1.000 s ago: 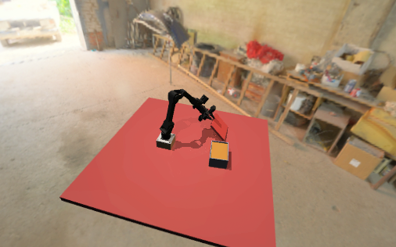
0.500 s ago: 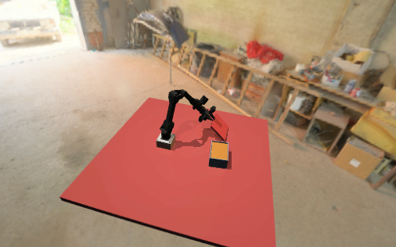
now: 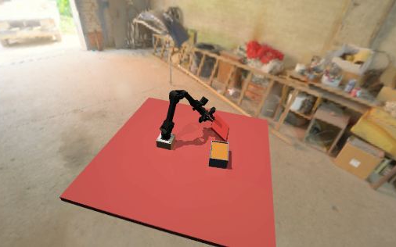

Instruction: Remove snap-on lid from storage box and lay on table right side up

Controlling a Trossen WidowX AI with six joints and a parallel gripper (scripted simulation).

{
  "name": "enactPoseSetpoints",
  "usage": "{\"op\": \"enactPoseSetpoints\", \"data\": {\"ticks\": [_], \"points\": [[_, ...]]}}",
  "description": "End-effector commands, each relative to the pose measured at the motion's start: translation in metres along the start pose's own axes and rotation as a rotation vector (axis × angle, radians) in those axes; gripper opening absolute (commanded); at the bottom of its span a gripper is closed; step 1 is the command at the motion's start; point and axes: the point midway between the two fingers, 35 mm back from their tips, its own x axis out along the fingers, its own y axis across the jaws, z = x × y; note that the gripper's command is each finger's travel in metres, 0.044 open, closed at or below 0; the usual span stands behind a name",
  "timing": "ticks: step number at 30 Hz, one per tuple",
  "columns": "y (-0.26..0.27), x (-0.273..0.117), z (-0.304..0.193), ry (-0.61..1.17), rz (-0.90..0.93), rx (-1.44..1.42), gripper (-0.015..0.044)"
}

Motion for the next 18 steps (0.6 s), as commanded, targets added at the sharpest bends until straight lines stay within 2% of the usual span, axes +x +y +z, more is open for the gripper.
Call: {"op": "enactPoseSetpoints", "data": {"ticks": [1,18], "points": [[-0.011,0.005,0.002,-0.008,-0.019,-0.019,0.0],[-0.022,0.014,0.003,-0.008,-0.019,-0.02,0.0]]}}
